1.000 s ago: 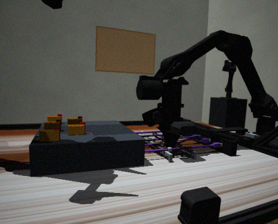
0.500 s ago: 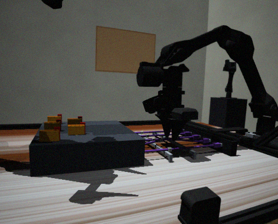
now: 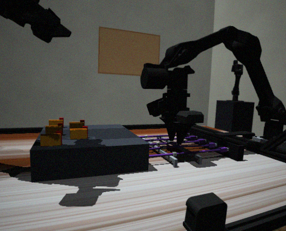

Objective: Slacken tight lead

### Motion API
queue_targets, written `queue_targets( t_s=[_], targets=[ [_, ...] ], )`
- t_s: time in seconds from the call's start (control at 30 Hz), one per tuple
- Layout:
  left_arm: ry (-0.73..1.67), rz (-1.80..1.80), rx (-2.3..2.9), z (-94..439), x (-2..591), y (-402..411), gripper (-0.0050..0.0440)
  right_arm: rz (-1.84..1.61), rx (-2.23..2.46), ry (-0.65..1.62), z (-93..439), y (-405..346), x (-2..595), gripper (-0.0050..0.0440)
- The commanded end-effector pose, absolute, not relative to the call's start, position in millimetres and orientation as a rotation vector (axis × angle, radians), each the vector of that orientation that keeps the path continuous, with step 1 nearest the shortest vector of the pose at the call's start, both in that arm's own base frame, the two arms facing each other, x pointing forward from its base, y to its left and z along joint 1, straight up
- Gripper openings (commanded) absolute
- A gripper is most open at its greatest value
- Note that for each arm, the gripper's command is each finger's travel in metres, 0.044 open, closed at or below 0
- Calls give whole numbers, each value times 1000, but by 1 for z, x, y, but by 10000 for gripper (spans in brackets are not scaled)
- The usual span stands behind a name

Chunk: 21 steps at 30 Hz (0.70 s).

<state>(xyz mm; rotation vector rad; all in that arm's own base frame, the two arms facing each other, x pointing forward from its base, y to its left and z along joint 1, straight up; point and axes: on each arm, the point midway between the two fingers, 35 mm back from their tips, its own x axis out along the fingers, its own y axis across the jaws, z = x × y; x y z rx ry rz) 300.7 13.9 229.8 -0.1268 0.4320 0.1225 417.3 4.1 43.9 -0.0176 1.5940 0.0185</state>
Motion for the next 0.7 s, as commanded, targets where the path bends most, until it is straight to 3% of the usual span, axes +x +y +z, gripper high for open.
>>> queue_targets(
  t_s=[0.0, 0.1, 0.2, 0.67],
  targets=[
    [673, 200, -201, 199, 296, 24, 209, 18, -18, 1562, 55, 4, 421, 209],
    [838, 246, -247, 168, 291, 31, 209, 18, -18, 1562, 55, 4, 421, 209],
    [779, 233, -226, 174, 289, 27, 209, 18, -18, 1562, 55, 4, 421, 209],
    [1526, 436, -436, 76, 277, 49, 209, 18, -18, 1562, 55, 4, 421, 209]
  ],
)
